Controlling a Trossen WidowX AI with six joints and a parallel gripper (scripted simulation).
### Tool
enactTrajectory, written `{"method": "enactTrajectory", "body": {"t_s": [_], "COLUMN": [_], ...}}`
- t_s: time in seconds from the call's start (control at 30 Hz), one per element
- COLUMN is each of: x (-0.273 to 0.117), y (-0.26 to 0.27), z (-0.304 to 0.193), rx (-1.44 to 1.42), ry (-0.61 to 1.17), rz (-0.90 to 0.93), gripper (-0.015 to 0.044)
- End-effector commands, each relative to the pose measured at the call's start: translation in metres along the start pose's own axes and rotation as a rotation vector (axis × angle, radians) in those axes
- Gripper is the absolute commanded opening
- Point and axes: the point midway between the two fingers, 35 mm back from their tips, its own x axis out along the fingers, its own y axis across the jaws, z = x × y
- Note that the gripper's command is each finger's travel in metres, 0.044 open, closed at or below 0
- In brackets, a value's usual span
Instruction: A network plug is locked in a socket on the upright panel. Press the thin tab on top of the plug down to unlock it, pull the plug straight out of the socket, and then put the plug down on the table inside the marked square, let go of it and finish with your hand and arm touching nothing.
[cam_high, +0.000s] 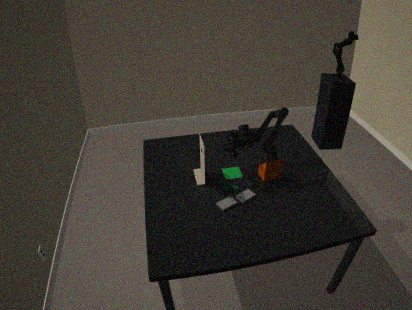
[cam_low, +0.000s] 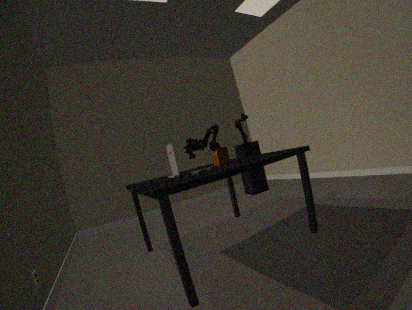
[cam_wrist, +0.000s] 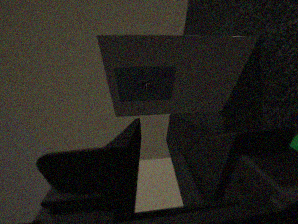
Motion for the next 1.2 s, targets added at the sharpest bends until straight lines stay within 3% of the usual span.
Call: {"method": "enactTrajectory", "body": {"t_s": [0.0, 1.17], "x": [-0.004, 0.057], "y": [-0.003, -0.002], "z": [-0.014, 0.001], "rx": [0.060, 0.059], "ry": [0.031, 0.029], "rz": [0.018, 0.020], "gripper": [0.0156, 0.0156]}}
